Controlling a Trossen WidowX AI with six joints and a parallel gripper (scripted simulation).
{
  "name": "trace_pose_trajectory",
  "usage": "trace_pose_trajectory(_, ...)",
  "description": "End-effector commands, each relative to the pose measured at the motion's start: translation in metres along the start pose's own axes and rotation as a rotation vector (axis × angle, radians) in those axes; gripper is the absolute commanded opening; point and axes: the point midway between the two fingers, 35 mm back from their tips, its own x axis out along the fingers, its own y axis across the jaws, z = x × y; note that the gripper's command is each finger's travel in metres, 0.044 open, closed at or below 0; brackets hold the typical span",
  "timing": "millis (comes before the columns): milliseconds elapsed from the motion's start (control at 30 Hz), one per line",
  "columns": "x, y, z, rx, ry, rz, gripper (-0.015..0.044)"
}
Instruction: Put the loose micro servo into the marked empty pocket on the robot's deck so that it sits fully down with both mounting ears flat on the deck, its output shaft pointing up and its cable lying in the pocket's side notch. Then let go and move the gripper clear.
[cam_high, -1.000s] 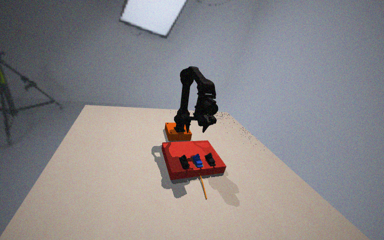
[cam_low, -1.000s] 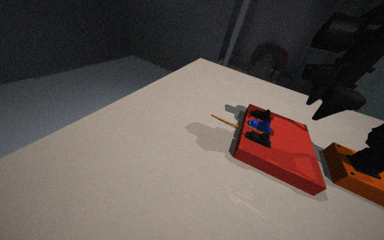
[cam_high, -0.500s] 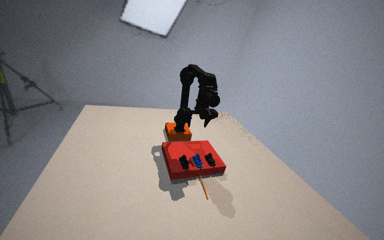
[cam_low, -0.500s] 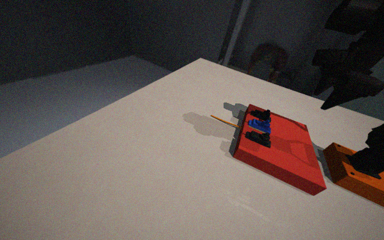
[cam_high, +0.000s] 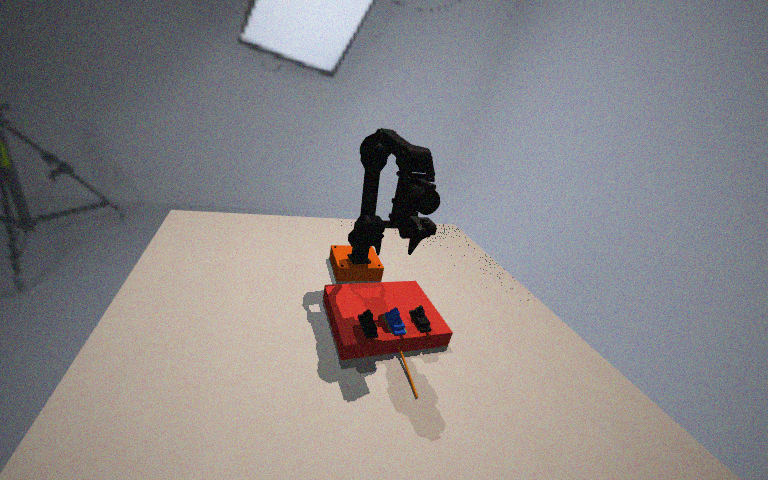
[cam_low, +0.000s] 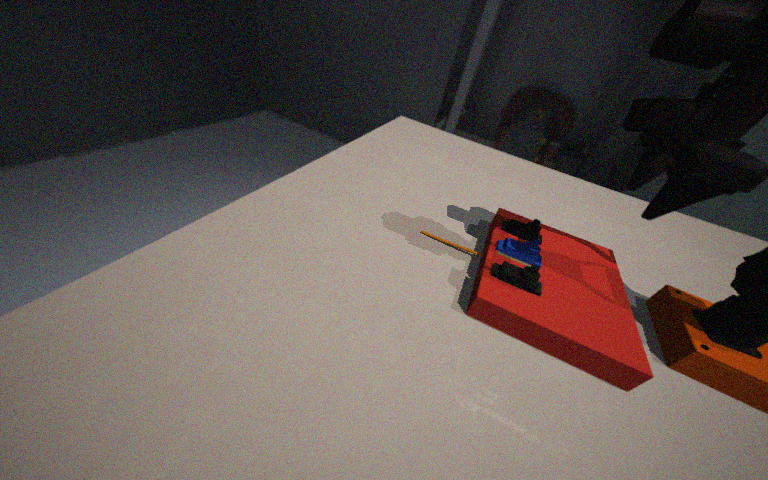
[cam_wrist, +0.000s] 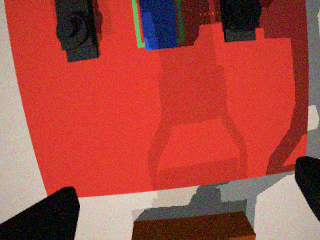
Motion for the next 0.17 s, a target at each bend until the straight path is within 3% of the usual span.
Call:
trace_pose_trajectory(0,-0.0002,0.0000,-0.0003,0.000,0.001,0.000,0.0440)
trace_pose_trajectory(133,-0.0002,0.0000,-0.0003,0.000,0.001,0.000,0.0440)
